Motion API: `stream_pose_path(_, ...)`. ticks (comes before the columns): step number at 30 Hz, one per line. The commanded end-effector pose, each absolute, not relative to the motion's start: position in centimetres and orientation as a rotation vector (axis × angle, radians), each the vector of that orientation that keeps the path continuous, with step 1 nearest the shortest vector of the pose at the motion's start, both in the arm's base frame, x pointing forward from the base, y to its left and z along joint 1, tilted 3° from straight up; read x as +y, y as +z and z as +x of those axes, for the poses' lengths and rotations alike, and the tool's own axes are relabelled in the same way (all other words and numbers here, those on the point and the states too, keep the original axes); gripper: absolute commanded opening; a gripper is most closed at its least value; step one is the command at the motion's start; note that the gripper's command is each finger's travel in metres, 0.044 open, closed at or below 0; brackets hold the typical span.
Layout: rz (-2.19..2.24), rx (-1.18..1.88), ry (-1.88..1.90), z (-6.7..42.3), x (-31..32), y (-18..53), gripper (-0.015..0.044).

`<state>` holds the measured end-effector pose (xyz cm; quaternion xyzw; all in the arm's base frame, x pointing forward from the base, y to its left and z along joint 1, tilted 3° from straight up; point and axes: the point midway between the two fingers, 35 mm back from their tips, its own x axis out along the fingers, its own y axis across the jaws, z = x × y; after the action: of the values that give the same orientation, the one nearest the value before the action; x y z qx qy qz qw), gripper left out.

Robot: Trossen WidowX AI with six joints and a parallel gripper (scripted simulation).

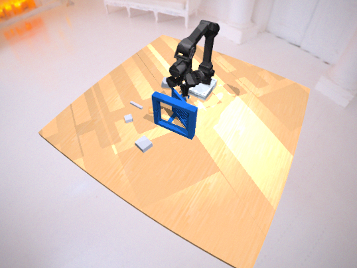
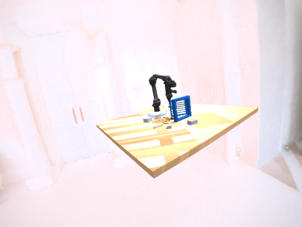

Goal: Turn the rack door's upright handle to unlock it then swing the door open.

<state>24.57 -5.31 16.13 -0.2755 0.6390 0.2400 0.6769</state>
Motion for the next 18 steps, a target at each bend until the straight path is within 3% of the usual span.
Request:
stream_pose_path(1, -0.569, 1.439, 0.481, 24.3, -4.7, 16.1, 0.0026)
stream_pose_path(18, -0.388, 1.47, 0.318, 23.0, -1.4, 15.9, 0.0026)
